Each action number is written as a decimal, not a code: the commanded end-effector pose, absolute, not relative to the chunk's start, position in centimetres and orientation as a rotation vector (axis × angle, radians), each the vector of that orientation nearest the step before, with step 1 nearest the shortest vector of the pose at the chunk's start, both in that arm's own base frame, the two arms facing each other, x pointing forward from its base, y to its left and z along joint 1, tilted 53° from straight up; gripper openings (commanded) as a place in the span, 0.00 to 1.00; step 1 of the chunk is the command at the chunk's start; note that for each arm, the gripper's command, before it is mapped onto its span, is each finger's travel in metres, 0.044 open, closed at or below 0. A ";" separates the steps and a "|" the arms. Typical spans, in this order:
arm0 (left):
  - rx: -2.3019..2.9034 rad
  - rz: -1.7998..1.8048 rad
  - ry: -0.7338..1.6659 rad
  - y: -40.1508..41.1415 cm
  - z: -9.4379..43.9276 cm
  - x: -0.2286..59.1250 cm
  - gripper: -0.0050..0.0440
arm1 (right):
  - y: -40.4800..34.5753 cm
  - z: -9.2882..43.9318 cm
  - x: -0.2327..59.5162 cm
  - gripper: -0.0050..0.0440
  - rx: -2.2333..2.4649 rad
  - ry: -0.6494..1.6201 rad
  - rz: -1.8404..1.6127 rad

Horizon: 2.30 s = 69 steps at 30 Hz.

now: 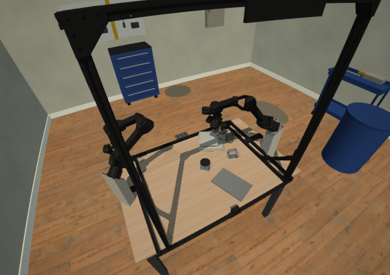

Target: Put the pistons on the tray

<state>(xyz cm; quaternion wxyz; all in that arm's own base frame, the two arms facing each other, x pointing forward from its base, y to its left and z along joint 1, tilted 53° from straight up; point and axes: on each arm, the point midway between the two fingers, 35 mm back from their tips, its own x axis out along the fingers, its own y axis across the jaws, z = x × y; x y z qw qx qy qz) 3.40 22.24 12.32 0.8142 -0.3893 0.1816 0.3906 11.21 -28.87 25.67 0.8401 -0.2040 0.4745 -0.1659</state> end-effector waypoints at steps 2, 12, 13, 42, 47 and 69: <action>-0.830 0.832 0.386 22.2 12.3 3.4 1.00 | -27.1 24.4 10.6 0.43 -0.326 0.946 -0.416; -0.830 0.832 0.386 22.2 12.3 3.4 1.00 | -24.5 21.4 9.8 0.43 -0.137 0.861 -0.497; -0.830 0.832 0.386 22.2 12.3 3.4 1.00 | -24.2 21.0 9.7 0.43 -0.114 0.850 -0.506; -0.830 0.832 0.386 22.2 12.3 3.4 1.00 | -21.6 18.2 8.9 0.43 0.514 0.519 -0.741; -0.830 0.832 0.386 22.2 12.3 3.4 1.00 | -20.9 18.3 9.6 0.43 0.487 0.524 -0.734; -0.830 0.832 0.386 22.2 12.3 3.4 1.00 | -13.9 19.9 16.6 0.43 -0.012 0.687 -0.566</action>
